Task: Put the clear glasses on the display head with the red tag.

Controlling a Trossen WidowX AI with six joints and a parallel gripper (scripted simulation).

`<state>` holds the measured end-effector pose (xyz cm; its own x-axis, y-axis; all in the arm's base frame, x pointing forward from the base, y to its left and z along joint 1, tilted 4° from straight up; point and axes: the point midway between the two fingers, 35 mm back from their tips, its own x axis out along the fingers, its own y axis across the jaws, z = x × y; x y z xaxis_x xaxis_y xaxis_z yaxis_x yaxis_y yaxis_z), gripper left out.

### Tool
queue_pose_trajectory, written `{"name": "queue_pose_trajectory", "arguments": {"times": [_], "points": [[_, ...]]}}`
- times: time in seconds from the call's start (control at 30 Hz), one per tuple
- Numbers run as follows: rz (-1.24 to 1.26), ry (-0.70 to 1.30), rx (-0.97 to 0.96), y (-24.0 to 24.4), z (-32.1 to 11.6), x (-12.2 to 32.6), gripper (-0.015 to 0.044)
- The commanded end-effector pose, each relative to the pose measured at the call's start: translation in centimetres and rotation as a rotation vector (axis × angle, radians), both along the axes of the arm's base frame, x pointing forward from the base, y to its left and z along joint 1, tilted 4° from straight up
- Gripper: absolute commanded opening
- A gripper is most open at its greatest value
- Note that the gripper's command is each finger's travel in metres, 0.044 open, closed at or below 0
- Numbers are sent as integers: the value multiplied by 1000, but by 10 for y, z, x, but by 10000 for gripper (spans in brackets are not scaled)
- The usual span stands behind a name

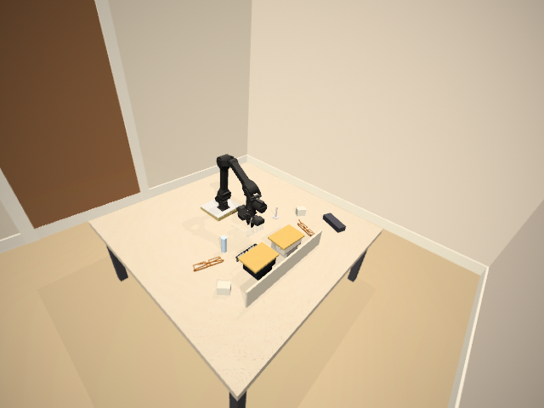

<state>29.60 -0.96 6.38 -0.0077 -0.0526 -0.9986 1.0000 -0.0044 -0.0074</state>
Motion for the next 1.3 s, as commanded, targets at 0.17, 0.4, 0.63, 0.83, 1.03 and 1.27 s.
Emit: {"name": "queue_pose_trajectory", "arguments": {"times": [0.17, 0.4, 0.63, 0.83, 1.03, 1.27], "points": [[-3, 6, -3, -1, -16, 0, 140], [-3, 6, -3, -2, -27, -1, 140], [-3, 6, -3, -3, -38, -1, 140], [-3, 6, -3, -3, -48, -3, 140], [-7, 2, 0, -2, -45, -2, 94], [-7, 2, 0, -2, -45, -2, 47]]}}
